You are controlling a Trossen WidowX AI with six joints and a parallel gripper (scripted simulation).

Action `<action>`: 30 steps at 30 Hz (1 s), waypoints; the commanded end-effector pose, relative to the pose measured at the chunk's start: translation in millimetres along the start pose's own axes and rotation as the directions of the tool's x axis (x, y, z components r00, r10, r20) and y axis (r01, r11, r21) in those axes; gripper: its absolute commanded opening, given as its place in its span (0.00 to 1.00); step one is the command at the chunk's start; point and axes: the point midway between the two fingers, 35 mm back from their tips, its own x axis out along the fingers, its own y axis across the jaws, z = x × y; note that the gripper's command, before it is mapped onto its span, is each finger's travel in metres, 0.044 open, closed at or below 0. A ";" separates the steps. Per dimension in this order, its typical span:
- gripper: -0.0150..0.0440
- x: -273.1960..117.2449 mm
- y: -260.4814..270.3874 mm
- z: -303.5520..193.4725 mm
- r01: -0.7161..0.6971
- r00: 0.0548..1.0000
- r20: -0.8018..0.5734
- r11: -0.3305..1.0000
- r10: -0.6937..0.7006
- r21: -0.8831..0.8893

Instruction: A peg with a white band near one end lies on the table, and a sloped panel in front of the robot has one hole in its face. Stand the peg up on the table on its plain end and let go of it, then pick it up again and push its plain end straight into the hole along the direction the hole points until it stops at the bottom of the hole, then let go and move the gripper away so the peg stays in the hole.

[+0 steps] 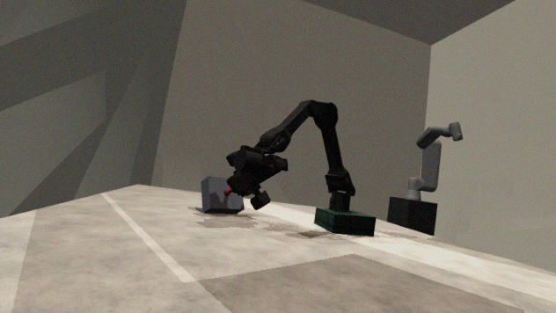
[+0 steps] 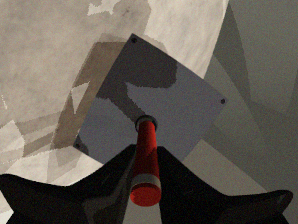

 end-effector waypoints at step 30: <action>0.25 21.5 0.8 -2.1 0.000 1.000 -0.002 1.000 0.000 -0.002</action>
